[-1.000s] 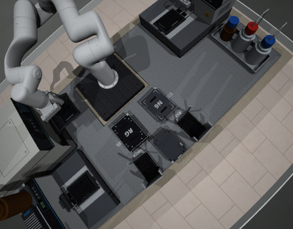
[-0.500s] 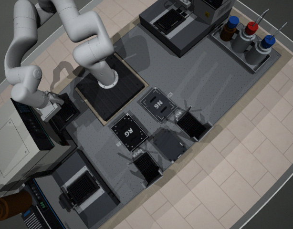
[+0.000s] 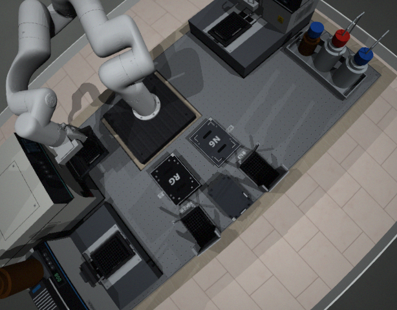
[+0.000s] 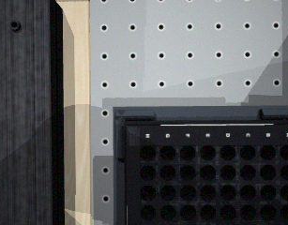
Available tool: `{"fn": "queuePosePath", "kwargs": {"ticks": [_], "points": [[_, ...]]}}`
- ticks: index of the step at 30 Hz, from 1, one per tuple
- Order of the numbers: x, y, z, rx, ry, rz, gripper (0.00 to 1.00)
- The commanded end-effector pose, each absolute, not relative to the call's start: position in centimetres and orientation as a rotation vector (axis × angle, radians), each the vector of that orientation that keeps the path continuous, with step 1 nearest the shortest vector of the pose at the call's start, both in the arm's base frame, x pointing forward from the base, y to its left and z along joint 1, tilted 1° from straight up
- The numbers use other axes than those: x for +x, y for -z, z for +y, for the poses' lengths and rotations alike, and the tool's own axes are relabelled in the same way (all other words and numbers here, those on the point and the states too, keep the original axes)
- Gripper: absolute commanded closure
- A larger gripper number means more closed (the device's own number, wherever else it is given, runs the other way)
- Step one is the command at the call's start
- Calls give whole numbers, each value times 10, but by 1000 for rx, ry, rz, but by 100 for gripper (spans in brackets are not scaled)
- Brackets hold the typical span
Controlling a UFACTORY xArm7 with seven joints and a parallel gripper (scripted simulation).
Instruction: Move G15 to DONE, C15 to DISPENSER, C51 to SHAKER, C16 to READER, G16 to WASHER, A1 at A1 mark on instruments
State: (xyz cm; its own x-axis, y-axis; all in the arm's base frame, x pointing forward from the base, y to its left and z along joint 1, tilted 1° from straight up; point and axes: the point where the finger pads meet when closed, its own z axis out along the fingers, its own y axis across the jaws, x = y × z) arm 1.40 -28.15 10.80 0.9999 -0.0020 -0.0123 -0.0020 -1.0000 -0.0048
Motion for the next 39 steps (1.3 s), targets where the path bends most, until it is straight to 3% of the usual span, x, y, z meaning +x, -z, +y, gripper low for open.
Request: {"fn": "queuePosePath", "kwargs": {"ticks": [1,39], "points": [[14,-109,-283,-3140,-19,4,100],[14,-99,-283,-3140,-20,4,100]]}}
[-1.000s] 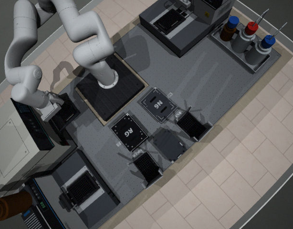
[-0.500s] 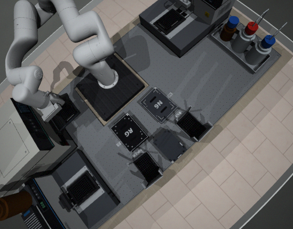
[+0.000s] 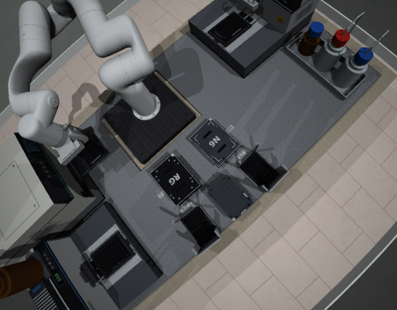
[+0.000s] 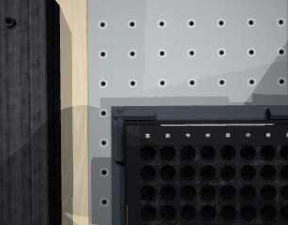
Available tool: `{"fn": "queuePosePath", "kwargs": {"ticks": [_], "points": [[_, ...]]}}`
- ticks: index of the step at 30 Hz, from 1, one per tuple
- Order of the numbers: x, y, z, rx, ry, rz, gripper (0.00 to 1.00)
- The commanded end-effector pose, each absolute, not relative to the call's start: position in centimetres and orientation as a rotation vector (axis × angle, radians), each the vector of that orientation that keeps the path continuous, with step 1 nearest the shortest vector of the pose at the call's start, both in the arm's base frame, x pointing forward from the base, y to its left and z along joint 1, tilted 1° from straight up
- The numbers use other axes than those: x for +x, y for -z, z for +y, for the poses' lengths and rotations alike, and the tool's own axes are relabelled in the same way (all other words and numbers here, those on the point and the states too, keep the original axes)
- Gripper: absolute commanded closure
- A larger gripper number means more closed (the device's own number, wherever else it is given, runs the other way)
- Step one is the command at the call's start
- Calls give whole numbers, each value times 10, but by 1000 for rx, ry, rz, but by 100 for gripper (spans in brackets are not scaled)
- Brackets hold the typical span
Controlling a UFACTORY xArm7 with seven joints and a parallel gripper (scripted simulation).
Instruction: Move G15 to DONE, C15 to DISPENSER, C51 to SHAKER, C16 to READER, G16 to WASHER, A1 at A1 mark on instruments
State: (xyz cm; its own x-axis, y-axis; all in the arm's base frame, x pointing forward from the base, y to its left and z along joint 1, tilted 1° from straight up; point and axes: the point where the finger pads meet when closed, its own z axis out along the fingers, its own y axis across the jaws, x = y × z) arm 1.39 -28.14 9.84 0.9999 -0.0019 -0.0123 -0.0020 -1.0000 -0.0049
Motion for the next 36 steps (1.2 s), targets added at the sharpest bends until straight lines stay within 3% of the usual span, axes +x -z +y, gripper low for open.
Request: {"fn": "queuePosePath", "kwargs": {"ticks": [1,11,12,36], "points": [[14,-99,-282,-3140,-20,4,100],[14,-98,-283,-3140,-20,4,100],[14,-98,-283,-3140,-20,4,0],[14,-105,-283,-3140,-19,4,0]]}}
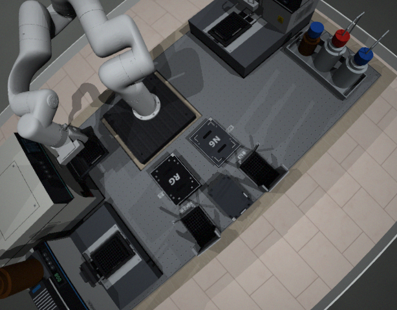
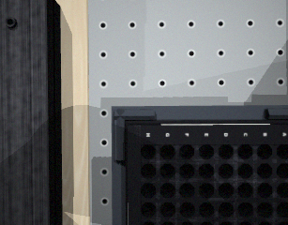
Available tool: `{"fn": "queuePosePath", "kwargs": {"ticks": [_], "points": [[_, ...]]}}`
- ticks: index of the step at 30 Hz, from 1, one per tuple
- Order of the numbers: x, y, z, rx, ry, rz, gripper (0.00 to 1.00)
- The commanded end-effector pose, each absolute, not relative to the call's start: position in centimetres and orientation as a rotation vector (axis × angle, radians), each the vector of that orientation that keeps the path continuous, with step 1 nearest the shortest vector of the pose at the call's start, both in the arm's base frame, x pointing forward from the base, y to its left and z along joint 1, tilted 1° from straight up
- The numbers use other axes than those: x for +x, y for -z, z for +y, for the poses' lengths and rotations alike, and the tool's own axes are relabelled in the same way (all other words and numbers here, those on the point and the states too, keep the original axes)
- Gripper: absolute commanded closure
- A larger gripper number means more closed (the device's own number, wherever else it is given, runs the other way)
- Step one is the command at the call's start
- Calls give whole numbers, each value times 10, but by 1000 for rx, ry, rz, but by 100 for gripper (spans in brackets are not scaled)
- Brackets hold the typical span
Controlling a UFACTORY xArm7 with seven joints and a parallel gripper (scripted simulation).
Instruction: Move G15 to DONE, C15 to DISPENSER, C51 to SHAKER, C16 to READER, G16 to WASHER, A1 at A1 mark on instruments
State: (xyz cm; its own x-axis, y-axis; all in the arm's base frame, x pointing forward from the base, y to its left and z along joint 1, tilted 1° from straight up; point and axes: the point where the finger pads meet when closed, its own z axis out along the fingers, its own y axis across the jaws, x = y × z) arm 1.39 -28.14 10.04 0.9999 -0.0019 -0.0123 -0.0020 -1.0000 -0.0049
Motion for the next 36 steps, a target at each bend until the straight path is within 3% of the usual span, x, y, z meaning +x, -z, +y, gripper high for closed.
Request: {"fn": "queuePosePath", "kwargs": {"ticks": [1,36], "points": [[14,-106,-283,-3140,-19,4,0],[14,-148,-283,-3140,-19,4,0]]}}
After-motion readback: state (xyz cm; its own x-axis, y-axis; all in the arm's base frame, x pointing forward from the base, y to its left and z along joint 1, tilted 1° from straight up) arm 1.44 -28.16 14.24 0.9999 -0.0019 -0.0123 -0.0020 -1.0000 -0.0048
